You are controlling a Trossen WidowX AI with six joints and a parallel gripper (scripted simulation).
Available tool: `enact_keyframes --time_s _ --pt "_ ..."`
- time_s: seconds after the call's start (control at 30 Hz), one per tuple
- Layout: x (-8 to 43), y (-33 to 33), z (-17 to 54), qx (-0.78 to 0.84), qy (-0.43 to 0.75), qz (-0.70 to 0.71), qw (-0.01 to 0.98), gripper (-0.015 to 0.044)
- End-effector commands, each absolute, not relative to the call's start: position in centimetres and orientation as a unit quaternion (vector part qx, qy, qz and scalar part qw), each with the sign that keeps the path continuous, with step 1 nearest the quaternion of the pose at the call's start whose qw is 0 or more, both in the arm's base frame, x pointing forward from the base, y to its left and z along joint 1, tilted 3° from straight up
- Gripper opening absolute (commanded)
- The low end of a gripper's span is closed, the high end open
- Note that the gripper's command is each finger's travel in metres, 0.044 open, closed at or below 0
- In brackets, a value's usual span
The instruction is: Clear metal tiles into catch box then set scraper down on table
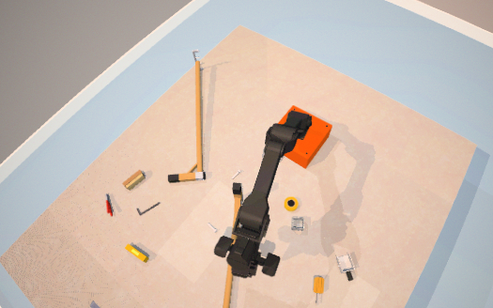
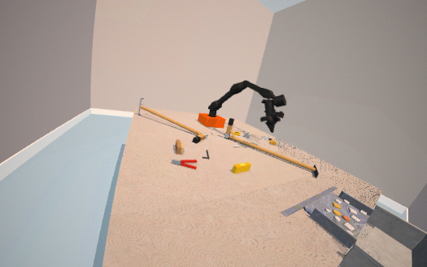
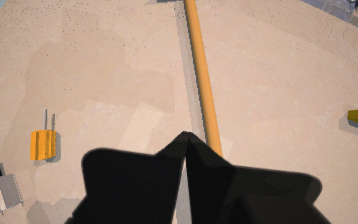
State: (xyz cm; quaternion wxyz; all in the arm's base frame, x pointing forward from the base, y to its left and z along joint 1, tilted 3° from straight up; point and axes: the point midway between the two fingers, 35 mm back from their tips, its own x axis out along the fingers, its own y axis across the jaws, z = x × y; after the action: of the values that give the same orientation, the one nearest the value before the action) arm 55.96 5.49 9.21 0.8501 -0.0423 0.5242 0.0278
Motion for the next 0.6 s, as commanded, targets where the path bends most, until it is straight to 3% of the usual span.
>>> enact_keyframes --time_s 0.0,0.57 --pt "55.9 5.4 6.9 -0.043 0.535 0.026 0.843 0.0000" --pt "56.0 5.2 2.4 -0.044 0.535 0.025 0.843 0.0000"
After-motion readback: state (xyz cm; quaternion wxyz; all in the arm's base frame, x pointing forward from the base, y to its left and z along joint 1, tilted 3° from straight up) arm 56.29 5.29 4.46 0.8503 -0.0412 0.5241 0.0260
